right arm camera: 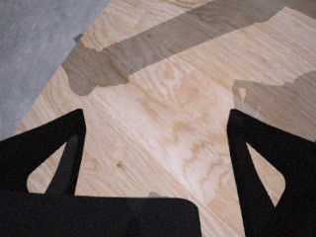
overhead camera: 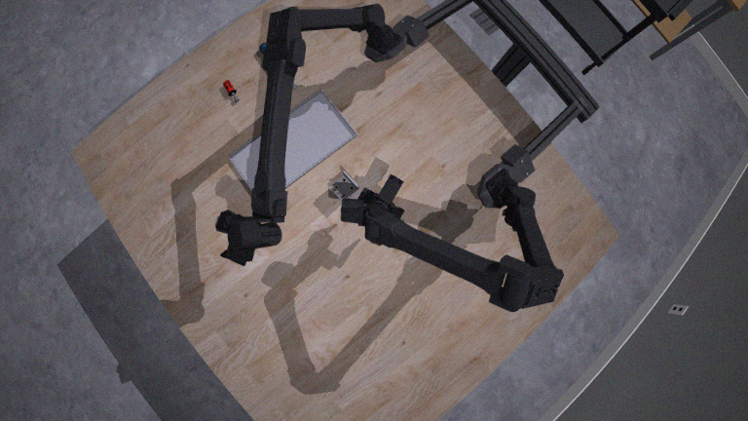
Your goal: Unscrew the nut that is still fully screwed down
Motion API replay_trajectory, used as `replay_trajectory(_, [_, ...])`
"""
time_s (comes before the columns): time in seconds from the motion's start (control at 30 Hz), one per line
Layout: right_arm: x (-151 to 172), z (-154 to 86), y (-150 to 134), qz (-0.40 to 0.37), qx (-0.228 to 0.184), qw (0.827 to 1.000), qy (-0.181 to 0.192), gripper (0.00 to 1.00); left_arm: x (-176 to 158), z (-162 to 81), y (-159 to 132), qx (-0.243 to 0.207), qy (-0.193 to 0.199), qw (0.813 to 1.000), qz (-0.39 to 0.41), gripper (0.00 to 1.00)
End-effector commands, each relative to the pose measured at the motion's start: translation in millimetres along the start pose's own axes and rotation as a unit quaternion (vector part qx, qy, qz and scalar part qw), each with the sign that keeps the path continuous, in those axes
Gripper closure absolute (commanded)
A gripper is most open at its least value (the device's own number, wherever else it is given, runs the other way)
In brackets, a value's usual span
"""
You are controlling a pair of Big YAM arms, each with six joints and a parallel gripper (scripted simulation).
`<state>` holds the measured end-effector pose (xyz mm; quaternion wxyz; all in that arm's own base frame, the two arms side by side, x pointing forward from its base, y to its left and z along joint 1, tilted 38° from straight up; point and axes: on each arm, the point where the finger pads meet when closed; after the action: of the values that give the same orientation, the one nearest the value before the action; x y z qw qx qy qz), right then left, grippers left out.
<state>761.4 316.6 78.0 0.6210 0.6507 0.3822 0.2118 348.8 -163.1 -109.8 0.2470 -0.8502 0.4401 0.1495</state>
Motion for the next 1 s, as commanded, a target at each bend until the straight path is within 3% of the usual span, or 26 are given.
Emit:
replay_trajectory(0.0, [5, -6, 20, 0.018, -0.006, 1.000, 0.005, 0.18, 8, -8, -4, 0.003, 0.011, 1.000, -0.003, 0.00])
replay_trajectory(0.1, [5, -6, 20, 0.018, -0.006, 1.000, 0.005, 0.18, 8, -8, -4, 0.003, 0.011, 1.000, -0.003, 0.00])
replay_trajectory(0.13, [5, -6, 20, 0.018, -0.006, 1.000, 0.005, 0.35, 8, -8, -4, 0.003, 0.011, 1.000, -0.003, 0.00])
replay_trajectory(0.67, [5, -6, 20, 0.018, -0.006, 1.000, 0.005, 0.35, 8, -8, -4, 0.003, 0.011, 1.000, -0.003, 0.00])
replay_trajectory(0.7, [-19, 16, 26, 0.017, 0.003, 1.000, -0.008, 0.35, 8, -8, -4, 0.003, 0.011, 1.000, -0.003, 0.00])
replay_trajectory(0.8, [-49, 39, 35, 0.020, 0.017, 1.000, -0.014, 0.35, 8, -8, -4, 0.003, 0.011, 1.000, -0.003, 0.00])
replay_trajectory(0.97, [-82, 61, 39, 0.026, 0.039, 0.999, -0.026, 0.35, 8, -8, -4, 0.003, 0.011, 1.000, -0.003, 0.00])
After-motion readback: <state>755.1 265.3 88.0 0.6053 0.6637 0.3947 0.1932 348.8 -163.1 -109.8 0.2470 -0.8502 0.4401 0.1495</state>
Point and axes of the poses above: on each arm, the point where the finger pads meet when closed, its own z axis out along the fingers, its own x axis across the jaws, y = z × x, and after that the axes turned 13 degrees about -z, right-handed
